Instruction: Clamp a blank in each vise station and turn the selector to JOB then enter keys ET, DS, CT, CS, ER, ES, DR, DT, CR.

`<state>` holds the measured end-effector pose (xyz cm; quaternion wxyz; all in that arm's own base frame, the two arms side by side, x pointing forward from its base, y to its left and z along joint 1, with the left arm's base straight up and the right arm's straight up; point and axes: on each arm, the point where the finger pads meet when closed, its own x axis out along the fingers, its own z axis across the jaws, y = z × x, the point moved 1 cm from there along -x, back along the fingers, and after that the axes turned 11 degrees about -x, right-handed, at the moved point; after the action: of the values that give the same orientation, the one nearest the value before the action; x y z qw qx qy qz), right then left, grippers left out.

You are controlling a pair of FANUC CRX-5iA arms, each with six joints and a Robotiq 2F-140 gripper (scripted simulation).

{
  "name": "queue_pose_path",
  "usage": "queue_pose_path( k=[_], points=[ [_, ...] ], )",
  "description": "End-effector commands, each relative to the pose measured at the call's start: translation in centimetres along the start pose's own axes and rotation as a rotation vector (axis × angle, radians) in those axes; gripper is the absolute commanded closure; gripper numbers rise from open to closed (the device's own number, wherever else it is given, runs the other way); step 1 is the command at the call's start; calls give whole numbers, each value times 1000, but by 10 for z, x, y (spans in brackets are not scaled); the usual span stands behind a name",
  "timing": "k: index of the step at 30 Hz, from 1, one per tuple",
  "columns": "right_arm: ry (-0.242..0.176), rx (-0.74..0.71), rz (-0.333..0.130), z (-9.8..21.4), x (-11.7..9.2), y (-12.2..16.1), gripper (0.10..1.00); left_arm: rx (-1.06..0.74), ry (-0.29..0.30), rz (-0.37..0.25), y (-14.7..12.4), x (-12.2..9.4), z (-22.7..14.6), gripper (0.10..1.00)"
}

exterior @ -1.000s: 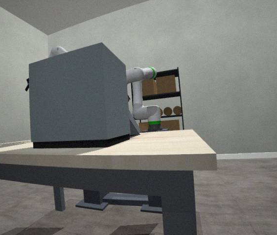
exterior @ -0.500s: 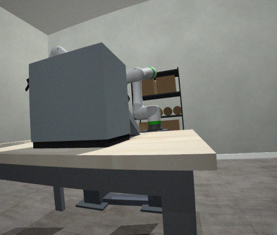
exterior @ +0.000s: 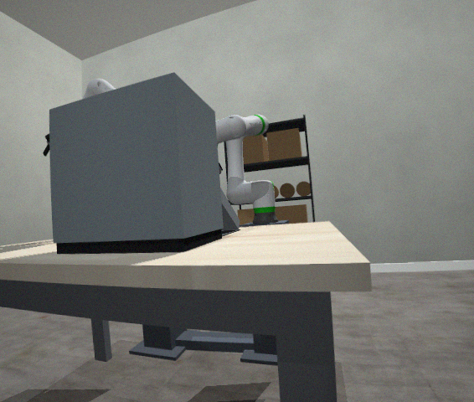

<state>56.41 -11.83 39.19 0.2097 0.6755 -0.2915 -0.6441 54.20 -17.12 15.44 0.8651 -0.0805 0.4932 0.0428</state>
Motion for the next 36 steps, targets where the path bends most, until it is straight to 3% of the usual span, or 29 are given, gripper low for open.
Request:
queue_pose_path(
  k=[1,29,36],
  points=[
    [1,1,0,0,-1,1,98,-1,-2,-1,0,0,1,999],
    [1,1,0,0,-1,1,98,-1,-2,-1,0,0,1,999],
    [1,1,0,0,-1,1,98,-1,-2,-1,0,-11,1,999]
  ],
)
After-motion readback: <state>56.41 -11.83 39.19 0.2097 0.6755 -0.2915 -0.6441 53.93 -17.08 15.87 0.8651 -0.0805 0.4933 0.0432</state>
